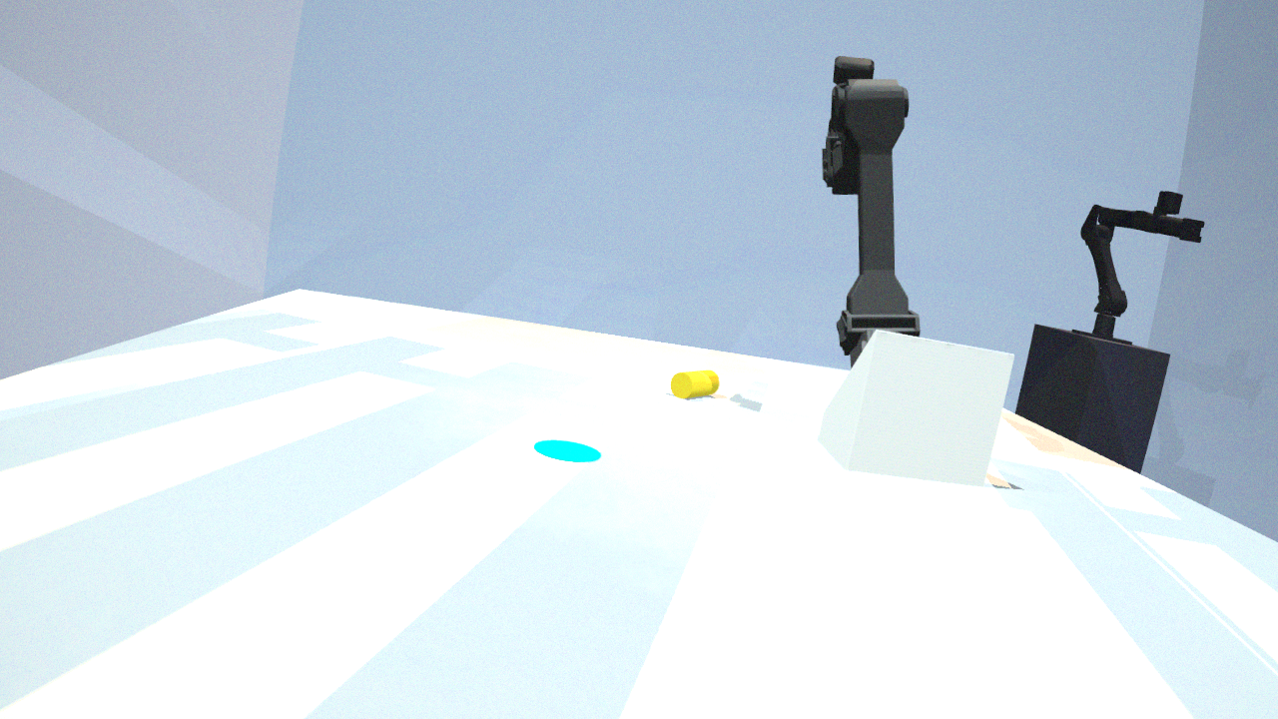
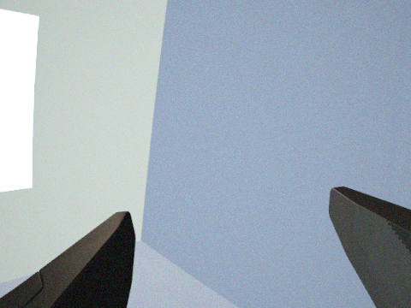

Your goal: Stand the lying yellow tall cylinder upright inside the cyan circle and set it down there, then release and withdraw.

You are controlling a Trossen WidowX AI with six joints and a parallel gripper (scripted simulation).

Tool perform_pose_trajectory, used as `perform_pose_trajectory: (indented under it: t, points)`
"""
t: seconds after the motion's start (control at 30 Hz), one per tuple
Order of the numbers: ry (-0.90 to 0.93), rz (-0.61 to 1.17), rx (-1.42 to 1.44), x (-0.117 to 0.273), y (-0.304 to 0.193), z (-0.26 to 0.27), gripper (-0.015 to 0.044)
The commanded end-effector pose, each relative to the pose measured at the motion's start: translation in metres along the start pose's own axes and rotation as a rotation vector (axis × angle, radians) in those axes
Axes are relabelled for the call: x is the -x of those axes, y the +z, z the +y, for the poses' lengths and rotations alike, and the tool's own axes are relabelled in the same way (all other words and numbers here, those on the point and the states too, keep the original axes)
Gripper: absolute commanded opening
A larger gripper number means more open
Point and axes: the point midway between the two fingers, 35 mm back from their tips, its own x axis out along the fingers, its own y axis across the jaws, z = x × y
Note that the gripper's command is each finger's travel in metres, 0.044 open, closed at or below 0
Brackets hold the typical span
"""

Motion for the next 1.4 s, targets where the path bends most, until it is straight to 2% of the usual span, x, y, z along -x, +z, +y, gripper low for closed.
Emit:
perform_pose_trajectory:
  t: [0.0, 0.33, 0.67, 1.03, 1.37]
  points:
    - [-0.117, -0.023, 0.023, 0.003, -0.001, -0.03, 0.0309]
    - [-0.453, 0.014, 0.098, 0.028, -0.024, -0.11, 0.0309]
    - [-0.762, 0.186, 0.19, 0.075, -0.07, -0.172, 0.0309]
    - [-1.021, 0.519, 0.305, 0.147, -0.136, -0.207, 0.0309]
    - [-1.138, 0.93, 0.419, 0.222, -0.195, -0.206, 0.0309]
